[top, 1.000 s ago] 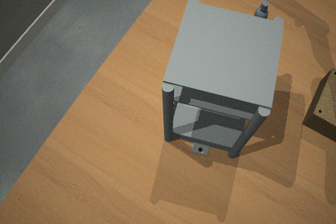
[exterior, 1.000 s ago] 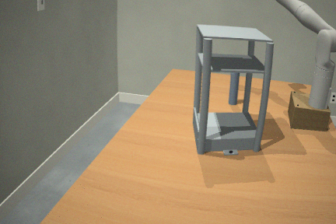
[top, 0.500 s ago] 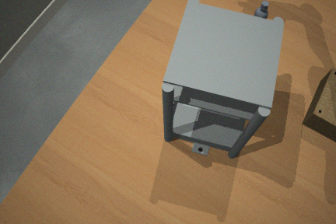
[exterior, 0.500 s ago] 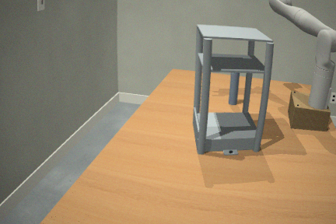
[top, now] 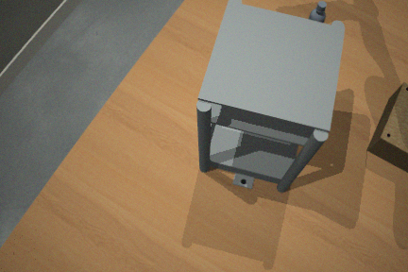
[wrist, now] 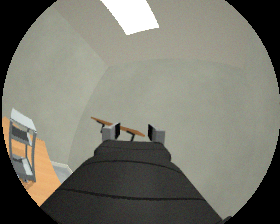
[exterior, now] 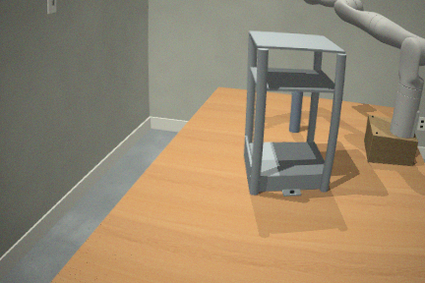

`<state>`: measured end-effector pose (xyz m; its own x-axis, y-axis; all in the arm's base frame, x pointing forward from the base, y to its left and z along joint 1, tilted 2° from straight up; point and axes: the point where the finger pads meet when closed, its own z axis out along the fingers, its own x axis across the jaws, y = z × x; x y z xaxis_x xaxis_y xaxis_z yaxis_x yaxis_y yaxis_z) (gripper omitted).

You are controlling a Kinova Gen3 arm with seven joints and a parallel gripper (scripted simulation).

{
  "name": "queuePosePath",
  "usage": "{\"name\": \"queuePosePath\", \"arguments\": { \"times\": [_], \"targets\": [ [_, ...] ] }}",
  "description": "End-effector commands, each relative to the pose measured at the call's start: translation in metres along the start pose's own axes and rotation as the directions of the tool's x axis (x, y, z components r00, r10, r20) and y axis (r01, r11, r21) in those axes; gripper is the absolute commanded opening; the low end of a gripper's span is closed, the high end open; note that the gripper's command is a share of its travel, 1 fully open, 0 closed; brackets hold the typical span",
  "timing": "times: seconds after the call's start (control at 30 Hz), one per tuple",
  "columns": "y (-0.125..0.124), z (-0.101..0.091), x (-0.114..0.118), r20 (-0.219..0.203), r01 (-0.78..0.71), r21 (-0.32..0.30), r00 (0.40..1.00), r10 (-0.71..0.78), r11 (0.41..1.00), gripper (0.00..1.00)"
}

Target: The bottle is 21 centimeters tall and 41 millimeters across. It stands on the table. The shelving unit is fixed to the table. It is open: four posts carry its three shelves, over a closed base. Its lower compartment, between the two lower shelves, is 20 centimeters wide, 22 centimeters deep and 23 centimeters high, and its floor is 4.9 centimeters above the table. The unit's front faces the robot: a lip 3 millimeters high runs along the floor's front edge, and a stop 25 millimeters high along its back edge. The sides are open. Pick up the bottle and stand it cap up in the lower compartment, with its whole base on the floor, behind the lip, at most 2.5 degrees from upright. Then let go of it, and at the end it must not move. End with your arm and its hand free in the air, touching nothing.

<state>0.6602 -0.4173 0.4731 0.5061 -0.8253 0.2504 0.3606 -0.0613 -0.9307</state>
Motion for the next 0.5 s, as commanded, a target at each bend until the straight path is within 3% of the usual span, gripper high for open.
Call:
{"name": "queuePosePath", "arguments": {
  "times": [0.0,0.3,0.37,0.47],
  "targets": [
    [0.024,0.011,-0.031,0.037,-0.030,-0.023,0.999,0.031,0.999,1.00],
    [0.092,0.010,-0.153,0.325,-0.091,-0.101,0.938,0.120,0.991,1.00],
    [0.092,0.010,-0.153,0.325,-0.091,-0.101,0.938,0.120,0.991,1.00],
    [0.114,0.001,-0.201,0.428,-0.118,-0.130,0.889,0.163,0.984,1.00]
  ]
}}
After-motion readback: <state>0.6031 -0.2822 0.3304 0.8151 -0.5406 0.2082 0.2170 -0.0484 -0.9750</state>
